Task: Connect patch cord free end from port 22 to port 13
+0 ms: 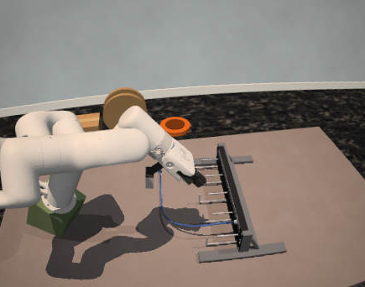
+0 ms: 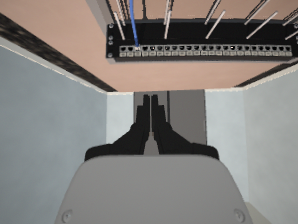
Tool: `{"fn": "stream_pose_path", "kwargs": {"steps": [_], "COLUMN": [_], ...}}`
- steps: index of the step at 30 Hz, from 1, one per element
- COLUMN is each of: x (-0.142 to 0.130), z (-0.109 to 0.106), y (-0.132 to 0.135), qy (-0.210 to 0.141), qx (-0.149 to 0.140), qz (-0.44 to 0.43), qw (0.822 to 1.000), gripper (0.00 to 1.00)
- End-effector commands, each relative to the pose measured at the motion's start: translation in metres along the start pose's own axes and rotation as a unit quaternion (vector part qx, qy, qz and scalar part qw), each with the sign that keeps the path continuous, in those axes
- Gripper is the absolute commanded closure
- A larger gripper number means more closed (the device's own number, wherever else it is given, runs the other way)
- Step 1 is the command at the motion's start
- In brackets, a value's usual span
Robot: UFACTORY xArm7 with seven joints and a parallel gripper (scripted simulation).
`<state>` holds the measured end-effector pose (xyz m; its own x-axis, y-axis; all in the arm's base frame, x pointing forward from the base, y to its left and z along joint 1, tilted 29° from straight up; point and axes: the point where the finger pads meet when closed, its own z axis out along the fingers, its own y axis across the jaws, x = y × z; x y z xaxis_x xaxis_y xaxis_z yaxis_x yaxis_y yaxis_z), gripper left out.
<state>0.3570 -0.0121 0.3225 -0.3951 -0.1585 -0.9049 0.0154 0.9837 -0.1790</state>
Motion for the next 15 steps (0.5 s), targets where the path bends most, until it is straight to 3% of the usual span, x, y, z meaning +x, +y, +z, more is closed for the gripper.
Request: {"fn": "stream_pose_path", "kwargs": {"steps": [1,15], "x": [-0.0004,-0.0004], "z": [-0.0009,0.0061], "y": [-0.0078,-0.0132], "qy": [0.0,0.0], "qx": [-0.003,-0.003], "qz": [-0.001,-0.001], "qw": [1.0,1.0], "gripper": [1.0,1.0]}}
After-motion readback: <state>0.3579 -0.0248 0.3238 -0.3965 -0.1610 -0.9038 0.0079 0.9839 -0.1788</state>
